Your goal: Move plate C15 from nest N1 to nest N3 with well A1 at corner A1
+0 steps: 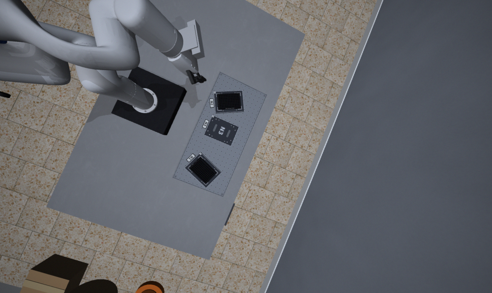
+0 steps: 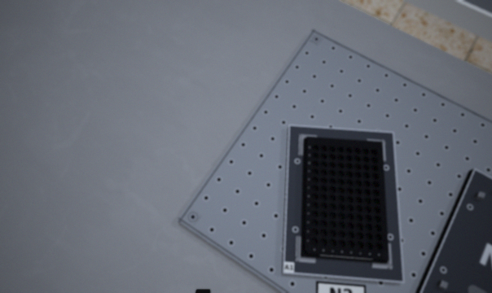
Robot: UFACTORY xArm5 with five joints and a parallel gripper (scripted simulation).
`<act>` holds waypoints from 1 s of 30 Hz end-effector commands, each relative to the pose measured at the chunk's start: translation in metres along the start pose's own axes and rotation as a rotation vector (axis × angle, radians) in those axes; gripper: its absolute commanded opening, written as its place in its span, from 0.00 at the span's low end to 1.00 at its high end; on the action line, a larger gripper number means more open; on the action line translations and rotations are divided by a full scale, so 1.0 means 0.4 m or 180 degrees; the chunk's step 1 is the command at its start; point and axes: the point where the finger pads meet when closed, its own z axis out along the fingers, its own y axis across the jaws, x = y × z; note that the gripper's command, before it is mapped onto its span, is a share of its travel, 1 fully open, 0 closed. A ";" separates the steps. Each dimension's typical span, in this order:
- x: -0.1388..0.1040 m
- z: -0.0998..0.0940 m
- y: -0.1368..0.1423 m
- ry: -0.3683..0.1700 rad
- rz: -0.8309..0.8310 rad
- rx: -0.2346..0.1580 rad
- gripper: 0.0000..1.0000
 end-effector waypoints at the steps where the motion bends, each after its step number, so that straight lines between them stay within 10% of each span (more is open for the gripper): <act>1: 0.022 -0.010 0.037 -0.0041 0.0066 -0.0052 1.00; 30: 0.093 -0.050 0.301 -0.0604 0.0990 -0.0311 1.00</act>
